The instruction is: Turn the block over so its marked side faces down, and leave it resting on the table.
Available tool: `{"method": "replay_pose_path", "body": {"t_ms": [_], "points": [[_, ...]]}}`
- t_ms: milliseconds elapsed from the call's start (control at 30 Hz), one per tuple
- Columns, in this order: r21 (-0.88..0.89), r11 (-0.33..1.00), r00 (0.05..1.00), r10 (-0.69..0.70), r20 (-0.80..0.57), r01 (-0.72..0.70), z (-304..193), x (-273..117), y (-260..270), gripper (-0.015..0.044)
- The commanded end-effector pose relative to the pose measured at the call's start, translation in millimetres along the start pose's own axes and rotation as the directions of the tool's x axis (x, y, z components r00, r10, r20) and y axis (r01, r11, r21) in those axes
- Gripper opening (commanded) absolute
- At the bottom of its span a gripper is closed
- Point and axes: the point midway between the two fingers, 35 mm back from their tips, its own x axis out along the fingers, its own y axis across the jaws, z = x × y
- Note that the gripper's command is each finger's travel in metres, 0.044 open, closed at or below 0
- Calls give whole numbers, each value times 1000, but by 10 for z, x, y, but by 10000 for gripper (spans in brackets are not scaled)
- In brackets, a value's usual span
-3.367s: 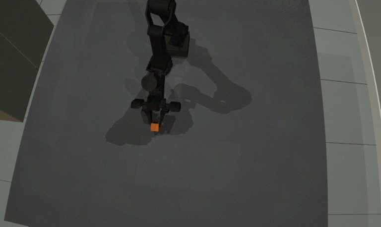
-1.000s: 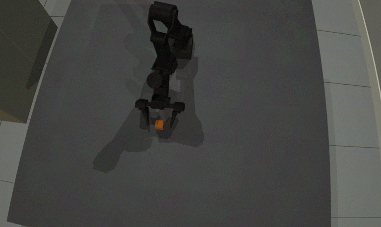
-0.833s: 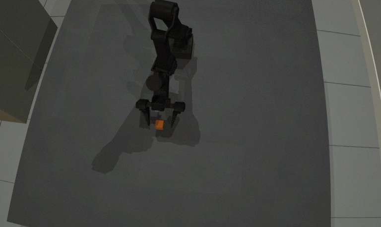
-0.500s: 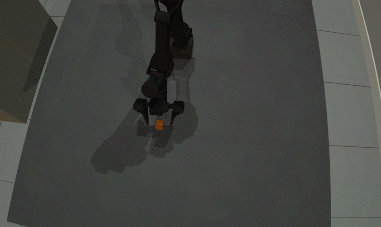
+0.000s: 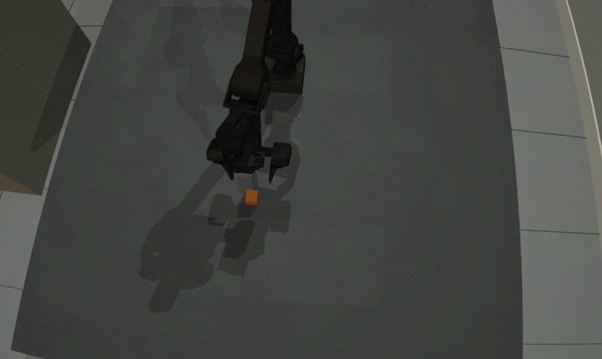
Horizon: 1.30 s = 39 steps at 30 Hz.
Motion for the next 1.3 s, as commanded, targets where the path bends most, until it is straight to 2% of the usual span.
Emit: {"method": "replay_pose_path", "body": {"t_ms": [0, 233, 500, 633, 767, 1267], "points": [[-3, 1000, 998, -4, -61, 4, 107, 5, -18, 440], [3, 1000, 958, -3, -288, 4, 326, 34, -31, 440], [-6, 1000, 861, -8, -509, 6, 470, -14, -21, 440], [-6, 1000, 858, -8, -513, 6, 483, 23, -25, 440], [-6, 1000, 858, -8, -513, 6, 315, 298, -27, 440], [-6, 1000, 858, -8, -514, 6, 199, 491, -28, 440]]}}
